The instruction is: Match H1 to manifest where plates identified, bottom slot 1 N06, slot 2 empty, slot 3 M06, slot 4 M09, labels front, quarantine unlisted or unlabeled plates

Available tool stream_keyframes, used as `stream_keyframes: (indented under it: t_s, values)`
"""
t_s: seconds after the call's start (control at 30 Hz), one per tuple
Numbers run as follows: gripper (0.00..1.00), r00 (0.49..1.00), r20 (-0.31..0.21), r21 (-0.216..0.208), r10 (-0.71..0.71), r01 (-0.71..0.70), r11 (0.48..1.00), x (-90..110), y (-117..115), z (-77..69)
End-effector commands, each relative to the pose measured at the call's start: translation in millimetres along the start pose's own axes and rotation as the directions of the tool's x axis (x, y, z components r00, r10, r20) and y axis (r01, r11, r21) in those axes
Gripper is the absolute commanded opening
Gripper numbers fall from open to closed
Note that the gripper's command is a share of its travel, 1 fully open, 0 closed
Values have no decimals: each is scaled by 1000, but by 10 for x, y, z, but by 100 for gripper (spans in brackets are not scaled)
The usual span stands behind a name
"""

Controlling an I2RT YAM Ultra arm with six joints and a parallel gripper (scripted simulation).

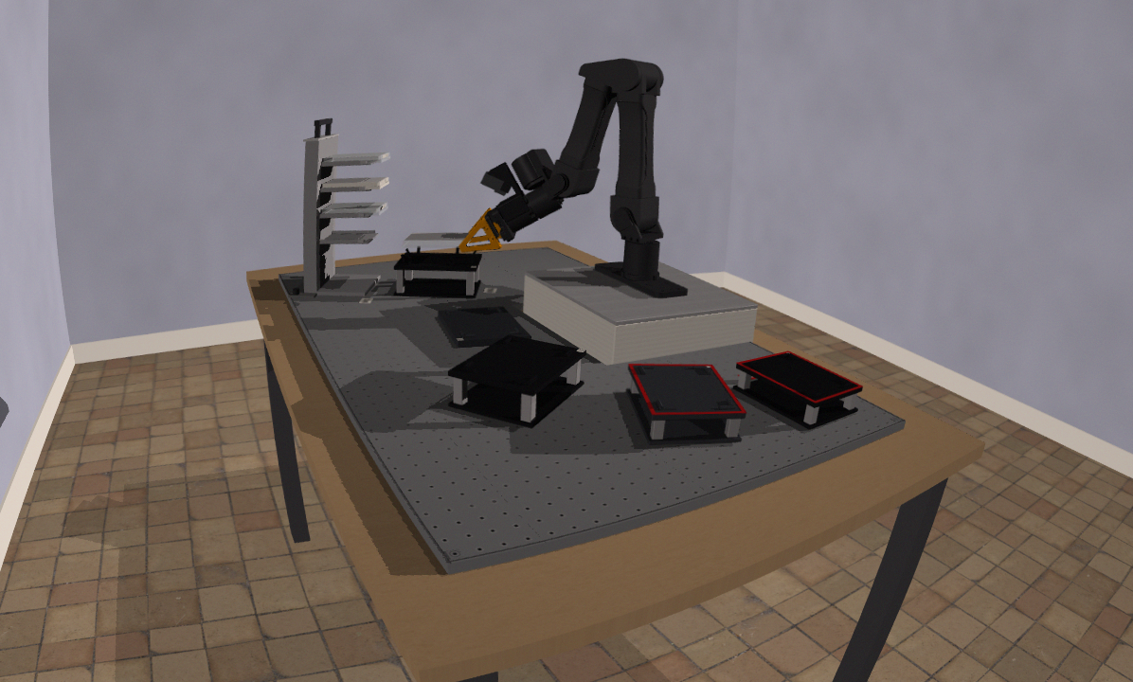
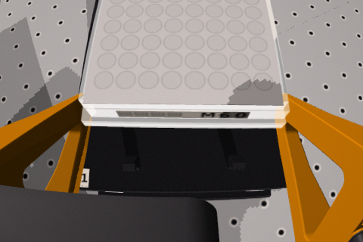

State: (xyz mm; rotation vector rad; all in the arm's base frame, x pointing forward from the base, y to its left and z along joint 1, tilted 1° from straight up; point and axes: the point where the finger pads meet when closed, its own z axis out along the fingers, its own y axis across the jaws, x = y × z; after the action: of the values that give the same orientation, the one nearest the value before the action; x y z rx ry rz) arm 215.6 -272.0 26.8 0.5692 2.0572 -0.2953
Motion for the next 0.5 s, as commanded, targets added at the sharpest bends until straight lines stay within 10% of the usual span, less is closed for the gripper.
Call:
stream_keyframes:
  t_s: [0.0,0.47]
  values:
    - [86,997,67,10,-45,44,999,-234,-51,-27]
    - [86,1000,25,-7,-16,16,1000,-32,0,11]
